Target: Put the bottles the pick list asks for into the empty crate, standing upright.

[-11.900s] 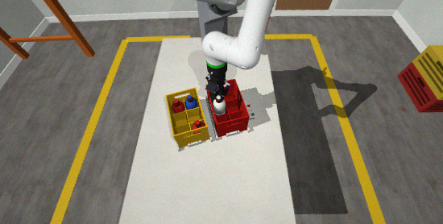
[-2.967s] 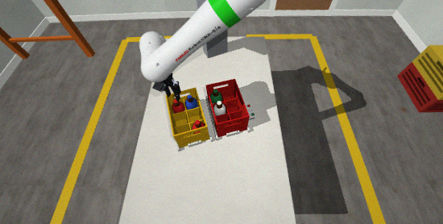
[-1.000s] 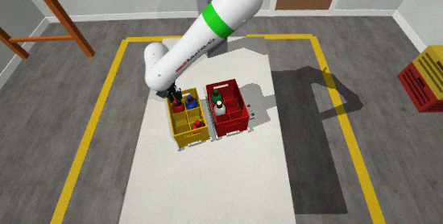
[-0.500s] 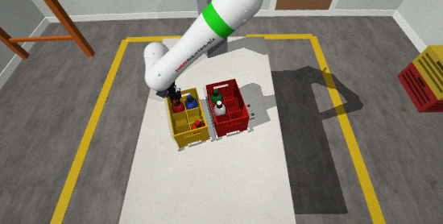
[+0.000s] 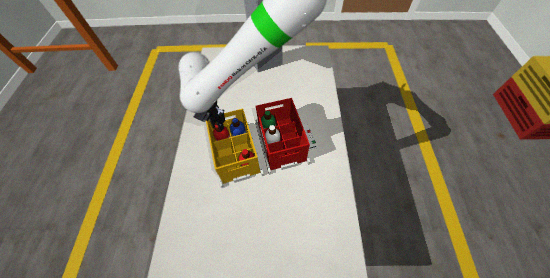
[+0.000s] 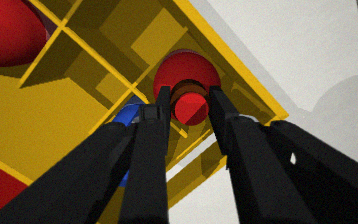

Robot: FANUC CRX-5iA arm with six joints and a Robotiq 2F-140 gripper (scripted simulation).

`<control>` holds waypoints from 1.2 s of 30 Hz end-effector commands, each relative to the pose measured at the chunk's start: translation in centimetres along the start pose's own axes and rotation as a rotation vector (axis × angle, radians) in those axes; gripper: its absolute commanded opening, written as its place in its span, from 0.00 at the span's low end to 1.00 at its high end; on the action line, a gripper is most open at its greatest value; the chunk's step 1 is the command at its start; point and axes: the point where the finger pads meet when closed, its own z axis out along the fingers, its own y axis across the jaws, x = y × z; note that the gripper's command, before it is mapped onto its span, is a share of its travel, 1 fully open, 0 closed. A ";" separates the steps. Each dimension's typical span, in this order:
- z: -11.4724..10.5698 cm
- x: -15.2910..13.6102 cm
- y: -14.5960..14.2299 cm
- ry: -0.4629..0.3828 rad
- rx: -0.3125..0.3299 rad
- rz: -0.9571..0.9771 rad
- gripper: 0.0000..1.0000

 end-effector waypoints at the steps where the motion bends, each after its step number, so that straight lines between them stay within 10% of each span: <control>1: -0.1 0.1 0.0 0.001 -0.001 0.000 0.10; 36: -3.7 0.1 0.0 0.001 -0.001 0.000 0.10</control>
